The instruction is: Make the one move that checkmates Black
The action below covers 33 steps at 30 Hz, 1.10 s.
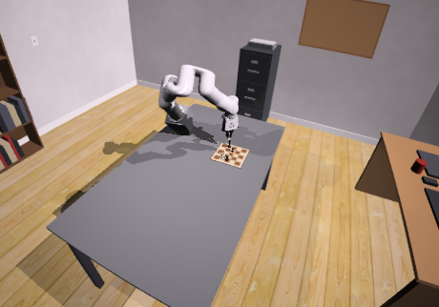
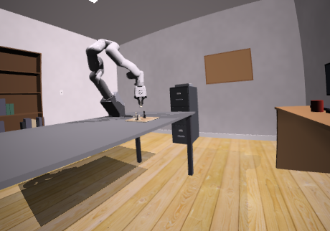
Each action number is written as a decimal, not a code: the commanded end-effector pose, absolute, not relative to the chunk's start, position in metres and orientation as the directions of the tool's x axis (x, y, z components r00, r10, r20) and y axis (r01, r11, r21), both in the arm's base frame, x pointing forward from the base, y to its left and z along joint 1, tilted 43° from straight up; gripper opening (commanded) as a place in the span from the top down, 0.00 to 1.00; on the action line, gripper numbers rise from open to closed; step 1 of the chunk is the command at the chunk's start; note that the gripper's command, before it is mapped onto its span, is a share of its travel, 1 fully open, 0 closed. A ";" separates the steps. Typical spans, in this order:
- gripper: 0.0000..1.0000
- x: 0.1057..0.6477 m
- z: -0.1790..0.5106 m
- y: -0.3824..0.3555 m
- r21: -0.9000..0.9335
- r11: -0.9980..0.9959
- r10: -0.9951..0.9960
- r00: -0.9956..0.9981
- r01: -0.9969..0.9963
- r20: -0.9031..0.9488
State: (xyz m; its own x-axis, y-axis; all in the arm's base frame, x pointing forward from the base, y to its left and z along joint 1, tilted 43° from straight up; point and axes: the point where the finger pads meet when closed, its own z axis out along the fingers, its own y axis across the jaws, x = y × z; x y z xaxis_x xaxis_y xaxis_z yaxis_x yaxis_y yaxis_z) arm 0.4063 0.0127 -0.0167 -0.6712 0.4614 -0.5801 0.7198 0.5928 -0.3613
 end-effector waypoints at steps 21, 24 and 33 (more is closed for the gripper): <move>1.00 0.415 -0.052 -0.016 -0.355 0.593 0.462 -0.667 0.722 -0.585; 1.00 0.417 -0.060 -0.022 -0.355 0.593 0.462 -0.667 0.722 -0.585; 1.00 0.423 -0.085 -0.044 -0.355 0.593 0.462 -0.667 0.722 -0.585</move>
